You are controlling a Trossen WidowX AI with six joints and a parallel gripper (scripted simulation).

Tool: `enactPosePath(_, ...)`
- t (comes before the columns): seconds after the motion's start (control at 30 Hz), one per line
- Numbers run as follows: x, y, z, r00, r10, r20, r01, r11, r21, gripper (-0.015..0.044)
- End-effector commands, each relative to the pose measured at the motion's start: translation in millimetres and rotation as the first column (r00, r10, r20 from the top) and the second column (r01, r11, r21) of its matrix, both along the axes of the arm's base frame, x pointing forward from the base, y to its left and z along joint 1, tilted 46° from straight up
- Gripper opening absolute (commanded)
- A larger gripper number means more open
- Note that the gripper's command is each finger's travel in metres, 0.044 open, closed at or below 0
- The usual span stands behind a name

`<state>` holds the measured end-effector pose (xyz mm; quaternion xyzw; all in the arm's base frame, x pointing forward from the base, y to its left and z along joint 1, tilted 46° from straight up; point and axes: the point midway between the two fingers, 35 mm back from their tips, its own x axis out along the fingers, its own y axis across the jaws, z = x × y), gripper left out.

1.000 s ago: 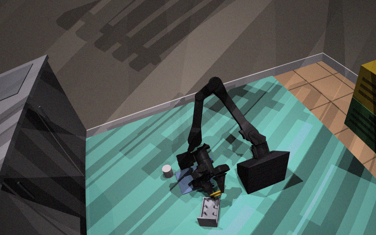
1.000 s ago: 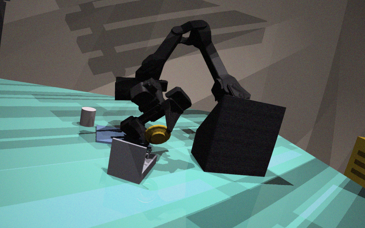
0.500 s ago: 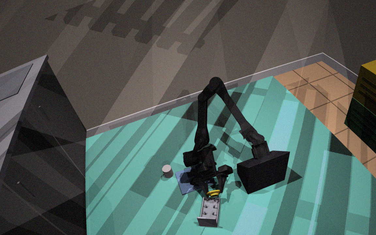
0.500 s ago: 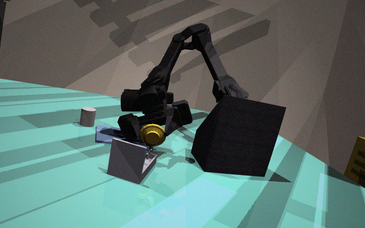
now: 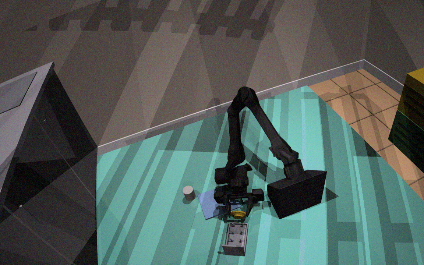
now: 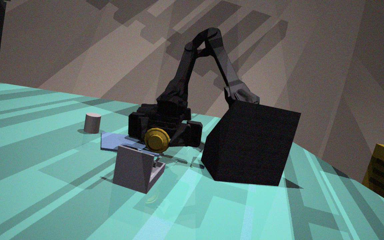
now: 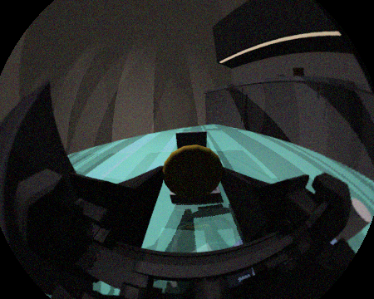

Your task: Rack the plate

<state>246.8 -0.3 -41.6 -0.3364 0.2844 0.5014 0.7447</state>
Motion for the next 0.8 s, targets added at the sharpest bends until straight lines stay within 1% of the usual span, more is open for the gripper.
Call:
enactPosePath(0.0,-1,-3,3,0.994,0.045,0.095,-0.045,0.999,-0.005,0.0000)
enactPosePath(0.37,-1,-3,3,0.994,0.047,0.099,-0.047,0.999,-0.006,0.0000)
enactPosePath(0.77,8,11,-11,0.995,0.044,0.094,-0.044,0.999,-0.008,0.0000)
